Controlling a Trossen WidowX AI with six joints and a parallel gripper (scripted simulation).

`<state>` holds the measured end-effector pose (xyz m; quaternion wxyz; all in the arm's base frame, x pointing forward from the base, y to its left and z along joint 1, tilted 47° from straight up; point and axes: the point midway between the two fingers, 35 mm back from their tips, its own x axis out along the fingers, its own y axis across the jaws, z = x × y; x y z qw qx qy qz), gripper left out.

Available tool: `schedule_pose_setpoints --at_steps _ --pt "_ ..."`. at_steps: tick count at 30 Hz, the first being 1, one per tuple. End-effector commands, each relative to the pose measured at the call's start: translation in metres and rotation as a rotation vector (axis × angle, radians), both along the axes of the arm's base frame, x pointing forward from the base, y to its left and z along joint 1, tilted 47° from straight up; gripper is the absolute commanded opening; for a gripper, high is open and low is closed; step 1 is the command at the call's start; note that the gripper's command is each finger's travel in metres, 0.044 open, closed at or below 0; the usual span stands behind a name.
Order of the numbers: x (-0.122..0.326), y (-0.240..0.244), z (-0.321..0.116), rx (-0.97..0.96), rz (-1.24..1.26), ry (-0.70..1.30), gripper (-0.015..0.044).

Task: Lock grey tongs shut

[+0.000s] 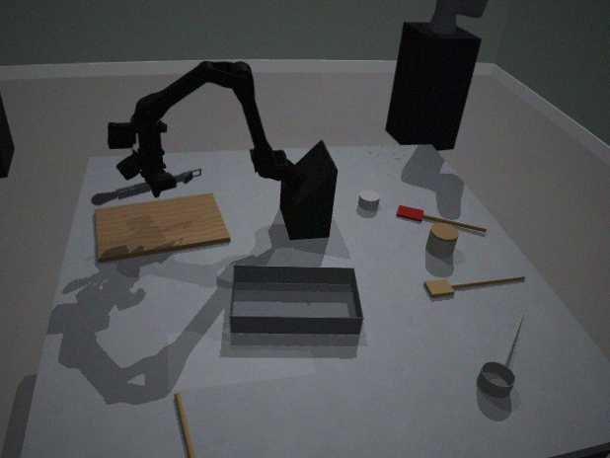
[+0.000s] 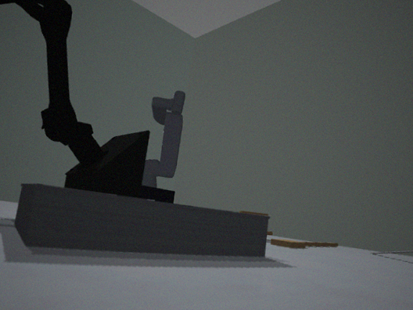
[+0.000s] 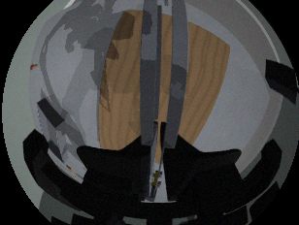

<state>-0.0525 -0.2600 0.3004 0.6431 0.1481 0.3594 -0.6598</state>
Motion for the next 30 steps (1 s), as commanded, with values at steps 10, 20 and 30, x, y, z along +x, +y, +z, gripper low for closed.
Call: schedule_pose_setpoints --at_steps 10,20,30 --pt "-0.003 -0.016 -0.013 -0.002 -0.001 0.006 -0.0150" --pt "-0.006 -0.027 -0.024 -0.002 -0.001 0.006 -0.0150" --pt "-0.007 -0.038 -0.036 -0.002 -0.001 0.005 -0.0150"
